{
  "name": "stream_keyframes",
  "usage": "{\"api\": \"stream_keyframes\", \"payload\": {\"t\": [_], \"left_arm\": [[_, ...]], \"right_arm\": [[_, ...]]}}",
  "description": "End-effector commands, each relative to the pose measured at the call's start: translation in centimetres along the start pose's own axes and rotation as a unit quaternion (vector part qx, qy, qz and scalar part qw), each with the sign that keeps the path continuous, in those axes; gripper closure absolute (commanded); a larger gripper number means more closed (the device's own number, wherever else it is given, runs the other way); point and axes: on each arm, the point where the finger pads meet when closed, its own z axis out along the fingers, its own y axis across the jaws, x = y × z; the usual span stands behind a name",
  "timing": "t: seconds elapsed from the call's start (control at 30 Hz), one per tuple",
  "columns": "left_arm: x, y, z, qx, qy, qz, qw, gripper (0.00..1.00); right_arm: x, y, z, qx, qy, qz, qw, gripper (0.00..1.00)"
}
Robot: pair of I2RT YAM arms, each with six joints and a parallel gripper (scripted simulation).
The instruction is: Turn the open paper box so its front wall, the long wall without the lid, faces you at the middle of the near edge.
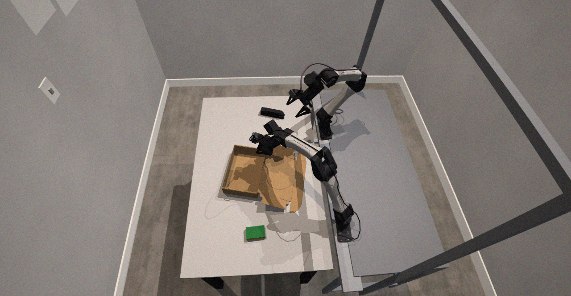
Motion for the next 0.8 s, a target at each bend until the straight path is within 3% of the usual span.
{"api": "stream_keyframes", "payload": {"t": [0.0,0.3,0.77], "left_arm": [[0.4,-1.8,0.3,0.003,0.038,-0.004,0.999,0.71],[0.5,-4.5,2.5,0.012,0.052,-0.004,0.999,0.71],[0.0,-4.5,4.6,0.014,0.044,-0.009,0.999,0.71]], "right_arm": [[-0.8,-0.1,-1.2,0.006,-0.012,0.006,1.000,0.00],[-0.8,0.0,-1.2,0.004,-0.012,0.004,1.000,0.00],[-0.7,0.0,-1.2,0.003,-0.011,0.004,1.000,0.00]]}}
